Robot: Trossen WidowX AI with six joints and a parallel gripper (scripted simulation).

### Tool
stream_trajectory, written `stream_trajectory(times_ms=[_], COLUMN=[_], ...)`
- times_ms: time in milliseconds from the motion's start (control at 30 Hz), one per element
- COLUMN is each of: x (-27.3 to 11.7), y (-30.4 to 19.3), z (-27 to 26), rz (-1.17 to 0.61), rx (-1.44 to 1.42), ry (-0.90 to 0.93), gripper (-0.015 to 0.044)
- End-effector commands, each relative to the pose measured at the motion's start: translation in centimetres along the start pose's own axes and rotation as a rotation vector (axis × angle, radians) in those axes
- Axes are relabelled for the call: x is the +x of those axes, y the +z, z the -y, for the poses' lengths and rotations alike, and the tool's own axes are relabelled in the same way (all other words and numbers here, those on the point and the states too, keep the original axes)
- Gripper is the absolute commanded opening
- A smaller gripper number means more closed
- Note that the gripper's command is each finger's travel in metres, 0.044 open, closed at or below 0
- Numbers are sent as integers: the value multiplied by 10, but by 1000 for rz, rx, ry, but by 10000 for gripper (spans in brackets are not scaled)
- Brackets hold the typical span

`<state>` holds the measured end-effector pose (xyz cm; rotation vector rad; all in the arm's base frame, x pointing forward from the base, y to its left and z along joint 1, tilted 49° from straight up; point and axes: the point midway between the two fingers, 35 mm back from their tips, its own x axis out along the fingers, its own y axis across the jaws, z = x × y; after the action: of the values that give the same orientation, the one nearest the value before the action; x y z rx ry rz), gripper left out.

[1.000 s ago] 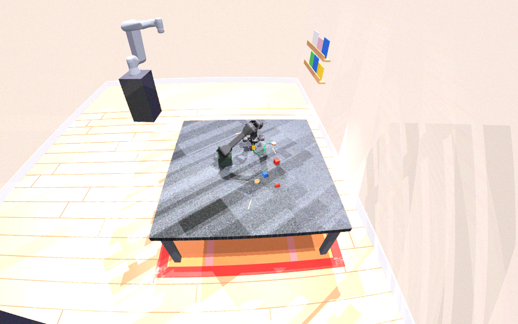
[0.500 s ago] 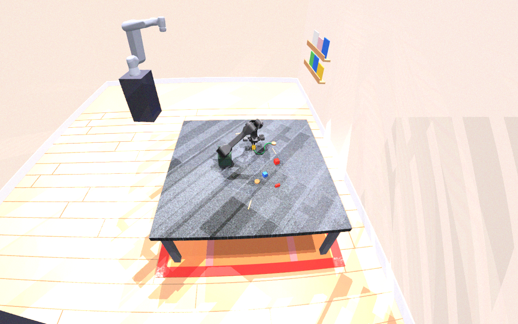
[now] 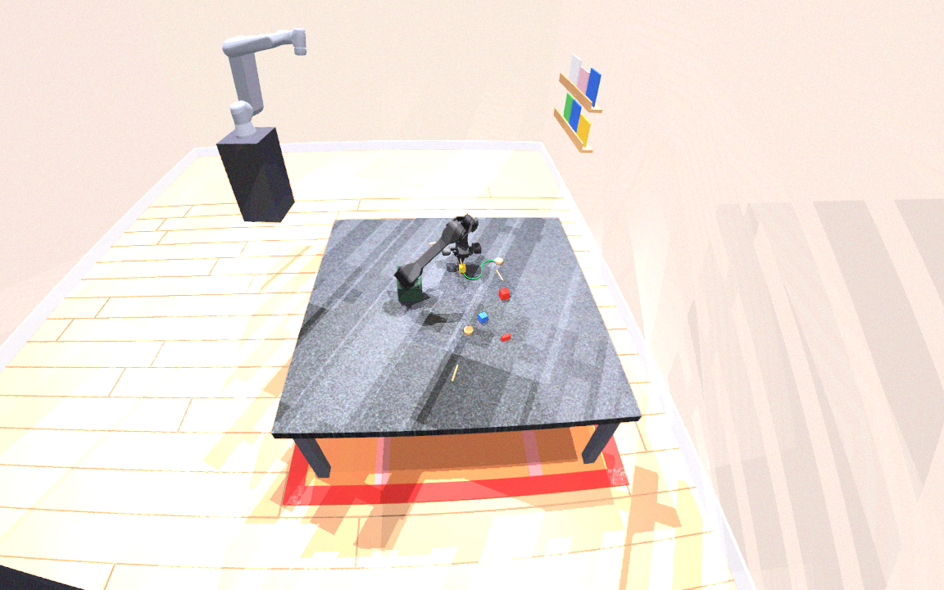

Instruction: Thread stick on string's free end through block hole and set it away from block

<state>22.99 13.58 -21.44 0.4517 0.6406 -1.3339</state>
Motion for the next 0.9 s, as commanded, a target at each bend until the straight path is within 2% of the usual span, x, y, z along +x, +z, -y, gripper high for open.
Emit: stream_trajectory(times_ms=[0,867], x=[0,-1], y=[-7,-35], z=[1,1], rz=[-3,-6], rx=[3,2], ry=[0,12], gripper=[0,0])
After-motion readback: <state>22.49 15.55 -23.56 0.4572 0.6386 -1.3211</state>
